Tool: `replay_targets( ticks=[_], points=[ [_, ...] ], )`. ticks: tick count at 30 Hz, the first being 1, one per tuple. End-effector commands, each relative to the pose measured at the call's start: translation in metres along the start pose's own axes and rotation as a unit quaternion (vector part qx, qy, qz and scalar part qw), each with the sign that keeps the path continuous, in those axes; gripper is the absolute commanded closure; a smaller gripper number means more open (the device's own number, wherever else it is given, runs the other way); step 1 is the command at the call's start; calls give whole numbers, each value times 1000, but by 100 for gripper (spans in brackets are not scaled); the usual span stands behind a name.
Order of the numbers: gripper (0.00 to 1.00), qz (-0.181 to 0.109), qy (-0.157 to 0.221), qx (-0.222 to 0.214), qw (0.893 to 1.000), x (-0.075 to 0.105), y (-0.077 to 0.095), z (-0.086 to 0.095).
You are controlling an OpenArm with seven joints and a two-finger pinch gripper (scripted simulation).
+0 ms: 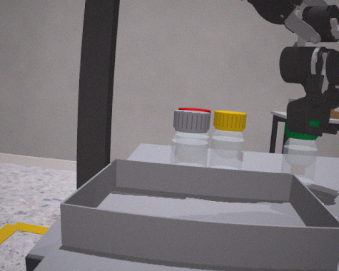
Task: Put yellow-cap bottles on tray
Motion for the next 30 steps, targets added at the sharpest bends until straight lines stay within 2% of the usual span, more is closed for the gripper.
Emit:
replay_targets(
  ticks=[1, 30],
  points=[
    [100, 5, -1, -1, 1000, 1, 1, 1],
    [100, 1, 2, 0, 1000, 1, 1, 0]
  ],
)
Point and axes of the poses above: the point where the finger pads meet when closed, its own x axis back along the fingers, its own z axis across the jaws, y = z × x, the point moved 5 cm from there along x, back along the fingers, and after that the axes turned 2 degrees about x, right-handed, at the moved point
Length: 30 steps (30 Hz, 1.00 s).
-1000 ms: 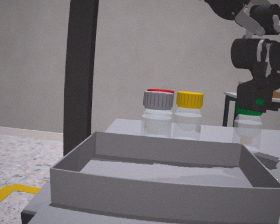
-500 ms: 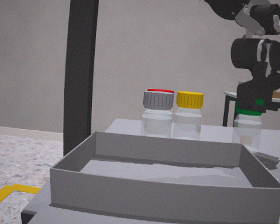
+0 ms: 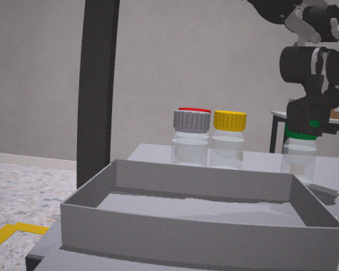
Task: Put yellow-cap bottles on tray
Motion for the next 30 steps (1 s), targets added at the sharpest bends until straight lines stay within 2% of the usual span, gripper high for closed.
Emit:
replay_targets(
  ticks=[1, 30],
  points=[
    [100, -1, 1, 0, 1000, 1, 1, 1],
    [100, 3, -3, 0, 1000, 1, 1, 1]
  ],
)
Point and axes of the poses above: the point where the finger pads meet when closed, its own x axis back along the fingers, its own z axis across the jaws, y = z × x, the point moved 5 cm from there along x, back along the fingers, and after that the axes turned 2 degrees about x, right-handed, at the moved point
